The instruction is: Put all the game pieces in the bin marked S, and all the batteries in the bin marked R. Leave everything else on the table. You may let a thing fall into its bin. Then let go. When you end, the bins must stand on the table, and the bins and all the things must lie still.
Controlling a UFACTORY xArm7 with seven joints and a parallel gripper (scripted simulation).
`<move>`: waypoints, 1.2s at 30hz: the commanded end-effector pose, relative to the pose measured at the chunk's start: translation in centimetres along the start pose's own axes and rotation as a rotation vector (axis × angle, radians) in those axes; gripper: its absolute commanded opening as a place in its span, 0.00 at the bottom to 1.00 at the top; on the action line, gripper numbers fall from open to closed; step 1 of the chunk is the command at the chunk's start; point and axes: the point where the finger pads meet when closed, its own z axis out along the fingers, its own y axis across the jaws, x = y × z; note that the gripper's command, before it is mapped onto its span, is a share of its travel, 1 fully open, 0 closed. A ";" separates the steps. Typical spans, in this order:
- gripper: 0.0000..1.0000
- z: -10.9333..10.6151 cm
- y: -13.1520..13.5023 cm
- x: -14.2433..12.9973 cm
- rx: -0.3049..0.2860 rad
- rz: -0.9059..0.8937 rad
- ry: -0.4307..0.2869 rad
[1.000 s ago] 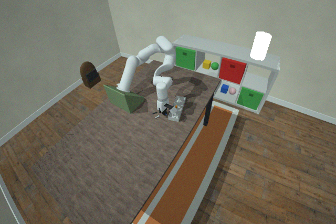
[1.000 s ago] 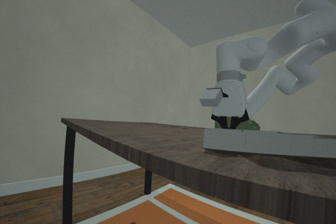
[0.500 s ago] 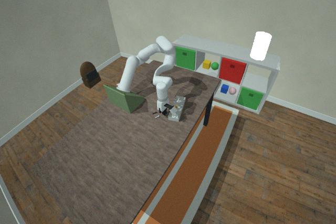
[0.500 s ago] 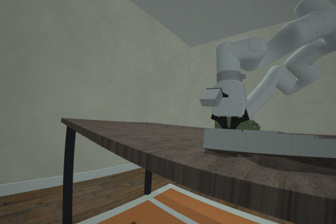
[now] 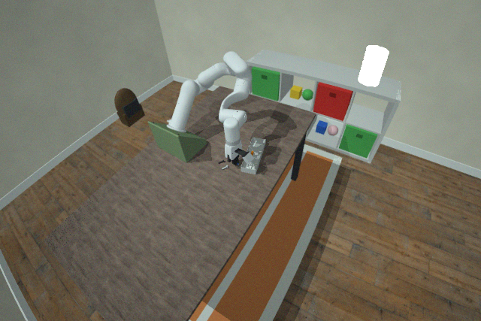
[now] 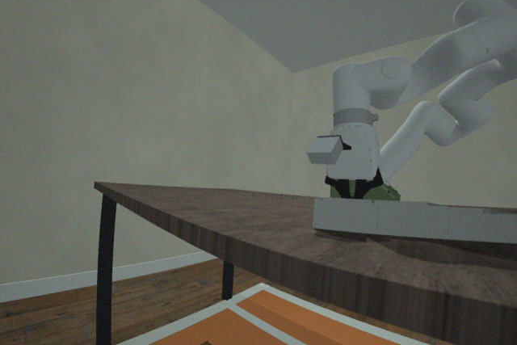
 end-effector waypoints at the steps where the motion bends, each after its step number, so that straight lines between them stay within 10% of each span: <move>1: 0.00 -0.8 0.1 0.1 -0.001 0.000 0.004; 19: 0.00 -6.2 0.1 0.1 -0.001 0.000 0.005; 36: 0.00 -6.1 -1.0 0.7 -0.001 0.000 0.005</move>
